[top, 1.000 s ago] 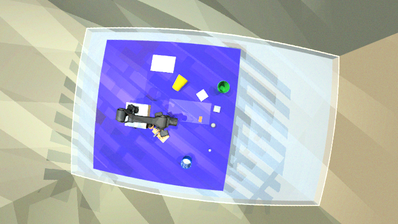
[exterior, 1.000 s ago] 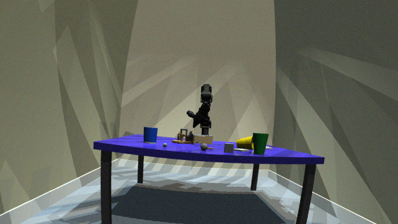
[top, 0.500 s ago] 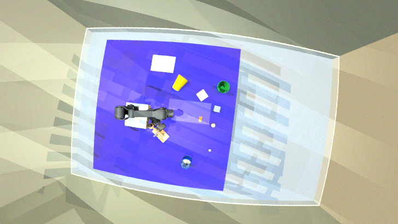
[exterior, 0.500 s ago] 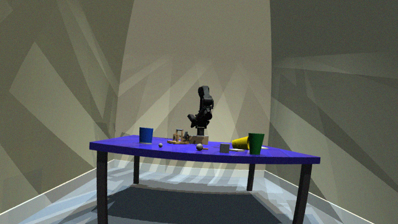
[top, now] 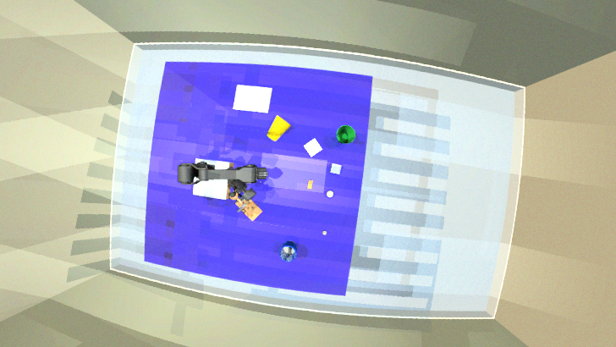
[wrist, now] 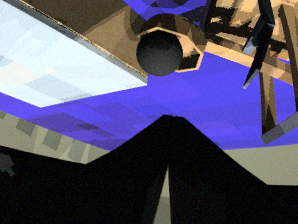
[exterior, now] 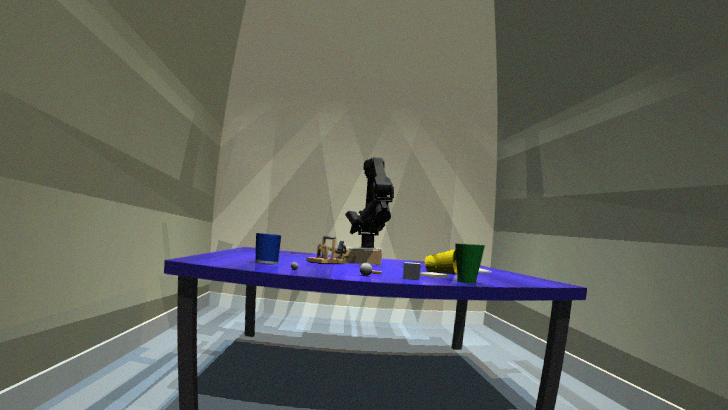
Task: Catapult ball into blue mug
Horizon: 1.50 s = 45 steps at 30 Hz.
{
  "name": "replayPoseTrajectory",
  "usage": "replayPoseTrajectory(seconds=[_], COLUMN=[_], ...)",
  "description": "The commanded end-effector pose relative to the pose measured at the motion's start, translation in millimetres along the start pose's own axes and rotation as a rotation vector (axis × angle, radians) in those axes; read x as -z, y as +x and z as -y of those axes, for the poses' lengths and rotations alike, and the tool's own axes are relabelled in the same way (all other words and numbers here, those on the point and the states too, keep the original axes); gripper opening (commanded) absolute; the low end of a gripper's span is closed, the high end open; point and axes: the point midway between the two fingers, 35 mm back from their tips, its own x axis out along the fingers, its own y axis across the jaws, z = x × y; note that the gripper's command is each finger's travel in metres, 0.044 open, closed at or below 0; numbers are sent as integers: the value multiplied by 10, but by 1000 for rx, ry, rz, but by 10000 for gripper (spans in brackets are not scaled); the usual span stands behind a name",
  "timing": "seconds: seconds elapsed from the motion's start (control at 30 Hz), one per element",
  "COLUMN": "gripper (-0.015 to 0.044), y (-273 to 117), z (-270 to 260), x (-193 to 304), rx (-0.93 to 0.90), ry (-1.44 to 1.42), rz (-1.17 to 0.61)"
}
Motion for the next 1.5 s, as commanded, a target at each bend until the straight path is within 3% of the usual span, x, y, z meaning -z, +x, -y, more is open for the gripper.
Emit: replayPoseTrajectory(seconds=[0.0, 1.47], gripper=[0, 0], y=[50, 563], z=[3, 5], x=[-49, -555], rx=[1, 1], ry=[-10, -11], rz=[-5, -4])
